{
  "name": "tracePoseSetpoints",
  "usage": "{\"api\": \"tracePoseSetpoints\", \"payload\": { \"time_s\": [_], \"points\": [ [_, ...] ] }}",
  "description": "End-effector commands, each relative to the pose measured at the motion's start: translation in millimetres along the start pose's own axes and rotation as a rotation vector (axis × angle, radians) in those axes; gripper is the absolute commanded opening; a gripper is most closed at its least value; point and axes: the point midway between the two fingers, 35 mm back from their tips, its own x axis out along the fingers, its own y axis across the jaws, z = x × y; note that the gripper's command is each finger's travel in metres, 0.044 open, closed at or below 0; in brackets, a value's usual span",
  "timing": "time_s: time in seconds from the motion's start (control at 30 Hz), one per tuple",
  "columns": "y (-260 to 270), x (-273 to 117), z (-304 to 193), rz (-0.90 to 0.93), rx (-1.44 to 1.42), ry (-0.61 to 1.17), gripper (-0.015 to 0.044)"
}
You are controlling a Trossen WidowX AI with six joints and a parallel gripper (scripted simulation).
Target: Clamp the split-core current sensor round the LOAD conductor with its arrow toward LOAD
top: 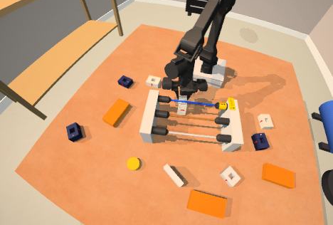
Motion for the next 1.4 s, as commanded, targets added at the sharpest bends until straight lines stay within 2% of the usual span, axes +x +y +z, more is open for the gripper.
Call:
{"api": "tracePoseSetpoints", "payload": {
  "time_s": [0.0,0.03,0.33,0.63,1.03,1.17,1.3,1.37],
  "points": [
    [0,-2,-4,0.0,0.002,0.002,0.0016],
    [0,-3,-7,0.0,0.002,0.003,0.0],
    [4,-14,-47,0.001,0.003,0.008,0.0],
    [5,-12,-50,0.001,0.003,0.008,0.0],
    [3,-14,-48,-0.004,0.006,0.01,0.0315],
    [3,-17,-48,-0.004,0.006,0.01,0.0326],
    [4,-66,-50,0.0,0.003,0.009,0.0326],
    [5,-69,-51,0.0,0.003,0.009,0.0326]
  ]
}}
